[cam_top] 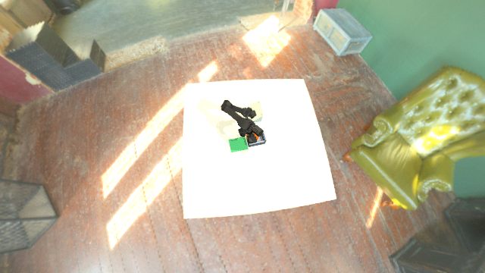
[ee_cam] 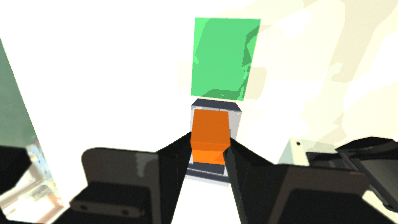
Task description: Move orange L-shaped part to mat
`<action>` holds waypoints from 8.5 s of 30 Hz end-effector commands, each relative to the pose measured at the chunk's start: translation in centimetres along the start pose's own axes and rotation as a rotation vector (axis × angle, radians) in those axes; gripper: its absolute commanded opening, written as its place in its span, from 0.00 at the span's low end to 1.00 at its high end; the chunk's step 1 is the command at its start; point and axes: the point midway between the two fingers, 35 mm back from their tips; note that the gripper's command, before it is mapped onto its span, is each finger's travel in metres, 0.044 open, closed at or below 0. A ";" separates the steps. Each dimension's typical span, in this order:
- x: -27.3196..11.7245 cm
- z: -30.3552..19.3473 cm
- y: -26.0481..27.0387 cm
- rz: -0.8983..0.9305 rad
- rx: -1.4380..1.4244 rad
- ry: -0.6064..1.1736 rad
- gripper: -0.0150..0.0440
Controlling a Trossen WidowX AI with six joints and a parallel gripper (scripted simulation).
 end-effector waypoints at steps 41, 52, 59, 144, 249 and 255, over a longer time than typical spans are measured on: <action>0.0 0.1 0.0 0.002 -0.006 -0.005 0.25; 0.0 0.1 0.0 0.002 -0.006 -0.005 0.25; 0.0 0.1 0.0 0.002 -0.006 -0.005 0.25; 0.0 0.1 0.0 0.002 -0.006 -0.005 0.25; 7.1 11.2 -1.2 -0.096 0.014 -0.068 0.25; 7.1 11.0 -1.1 -0.102 0.013 -0.062 0.39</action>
Point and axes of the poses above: the point midway between the two fingers, 35 mm back from their tips, its own x axis out along the fingers, its own y axis across the jaws, z = x × y, and after that the axes turned 2 degrees about x, right-handed
